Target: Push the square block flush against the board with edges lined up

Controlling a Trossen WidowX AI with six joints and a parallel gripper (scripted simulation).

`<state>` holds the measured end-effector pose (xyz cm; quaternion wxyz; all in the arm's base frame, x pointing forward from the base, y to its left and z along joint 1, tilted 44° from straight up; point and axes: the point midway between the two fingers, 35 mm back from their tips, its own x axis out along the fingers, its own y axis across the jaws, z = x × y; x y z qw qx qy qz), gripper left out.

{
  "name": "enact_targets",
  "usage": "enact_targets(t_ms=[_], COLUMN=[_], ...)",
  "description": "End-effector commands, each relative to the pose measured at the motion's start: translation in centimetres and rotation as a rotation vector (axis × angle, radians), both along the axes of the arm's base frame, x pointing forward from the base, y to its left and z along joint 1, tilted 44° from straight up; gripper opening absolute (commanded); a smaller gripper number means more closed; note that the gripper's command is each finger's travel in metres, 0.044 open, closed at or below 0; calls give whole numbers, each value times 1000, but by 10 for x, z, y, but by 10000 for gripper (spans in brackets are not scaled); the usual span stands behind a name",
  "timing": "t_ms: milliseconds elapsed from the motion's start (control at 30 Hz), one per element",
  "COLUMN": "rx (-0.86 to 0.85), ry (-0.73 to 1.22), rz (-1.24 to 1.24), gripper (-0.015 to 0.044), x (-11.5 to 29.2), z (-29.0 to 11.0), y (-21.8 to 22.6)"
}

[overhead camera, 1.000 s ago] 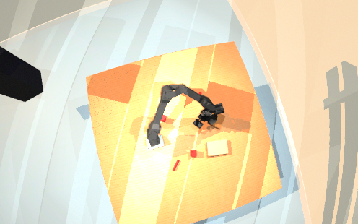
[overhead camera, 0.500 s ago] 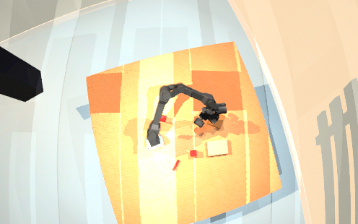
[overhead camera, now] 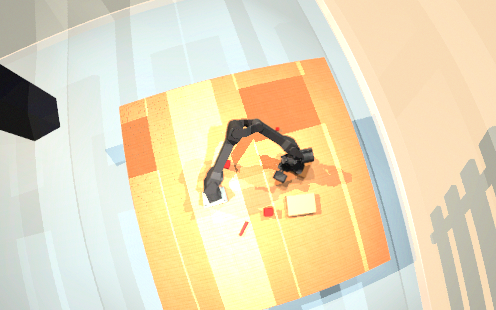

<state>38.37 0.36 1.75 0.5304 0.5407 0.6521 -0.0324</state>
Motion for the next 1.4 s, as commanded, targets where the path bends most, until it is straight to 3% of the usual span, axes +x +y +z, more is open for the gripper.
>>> enact_targets(t_ms=[0, 1367], rx=[0, -2], ry=[-22, -24], rz=[19, 19], gripper=[0, 0], x=[0, 21], z=[-6, -16], y=[3, -14])
